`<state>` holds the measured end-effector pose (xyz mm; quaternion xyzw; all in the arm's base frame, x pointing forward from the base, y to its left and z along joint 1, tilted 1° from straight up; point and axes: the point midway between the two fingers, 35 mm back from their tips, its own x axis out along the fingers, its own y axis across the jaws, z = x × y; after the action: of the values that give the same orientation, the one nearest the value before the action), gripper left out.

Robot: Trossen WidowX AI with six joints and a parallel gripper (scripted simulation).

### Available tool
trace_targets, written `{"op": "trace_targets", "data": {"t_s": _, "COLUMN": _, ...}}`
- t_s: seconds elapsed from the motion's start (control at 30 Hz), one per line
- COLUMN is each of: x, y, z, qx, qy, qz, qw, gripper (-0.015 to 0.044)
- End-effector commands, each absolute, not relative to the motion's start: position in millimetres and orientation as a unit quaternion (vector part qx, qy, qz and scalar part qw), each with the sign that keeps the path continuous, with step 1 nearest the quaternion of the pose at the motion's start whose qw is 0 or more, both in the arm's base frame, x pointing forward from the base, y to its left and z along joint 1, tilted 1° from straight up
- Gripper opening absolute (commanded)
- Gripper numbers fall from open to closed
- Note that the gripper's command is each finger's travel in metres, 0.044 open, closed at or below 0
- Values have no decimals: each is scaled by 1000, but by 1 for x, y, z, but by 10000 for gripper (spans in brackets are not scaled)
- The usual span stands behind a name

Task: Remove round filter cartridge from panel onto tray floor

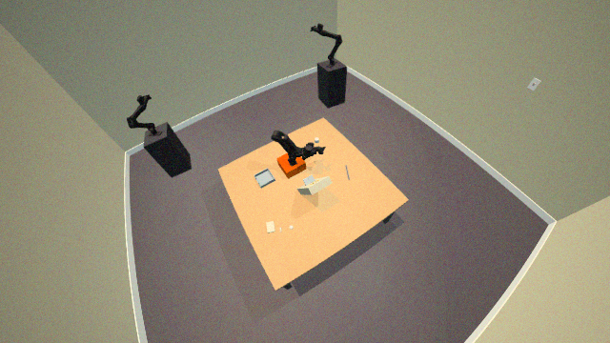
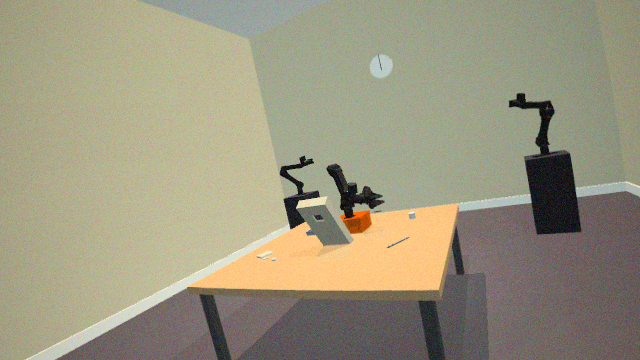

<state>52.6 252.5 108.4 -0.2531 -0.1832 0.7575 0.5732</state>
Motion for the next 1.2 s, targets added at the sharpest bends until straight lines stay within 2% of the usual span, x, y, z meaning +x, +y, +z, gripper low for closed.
{"op": "trace_targets", "data": {"t_s": 0.0, "x": 55, "y": 253, "z": 109, "qx": -252, "qy": -176, "qz": 755, "qw": 579, "gripper": 374}}
{"op": "trace_targets", "data": {"t_s": 0.17, "x": 128, "y": 252, "z": 120, "qx": -190, "qy": -4, "qz": 673, "qw": 715, "gripper": 243}}
{"op": "trace_targets", "data": {"t_s": 0.33, "x": 204, "y": 221, "z": 137, "qx": -72, "qy": 159, "qz": 517, "qw": 838, "gripper": 112}}
{"op": "trace_targets", "data": {"t_s": 0.57, "x": 275, "y": 135, "z": 169, "qx": 145, "qy": 287, "qz": 224, "qw": 920, "gripper": 112}}
{"op": "trace_targets", "data": {"t_s": 0.8, "x": 288, "y": 39, "z": 201, "qx": 341, "qy": 285, "qz": -55, "qw": 894, "gripper": 112}}
{"op": "trace_targets", "data": {"t_s": 1.17, "x": 287, "y": 33, "z": 203, "qx": 353, "qy": 281, "qz": -72, "qw": 890, "gripper": 112}}
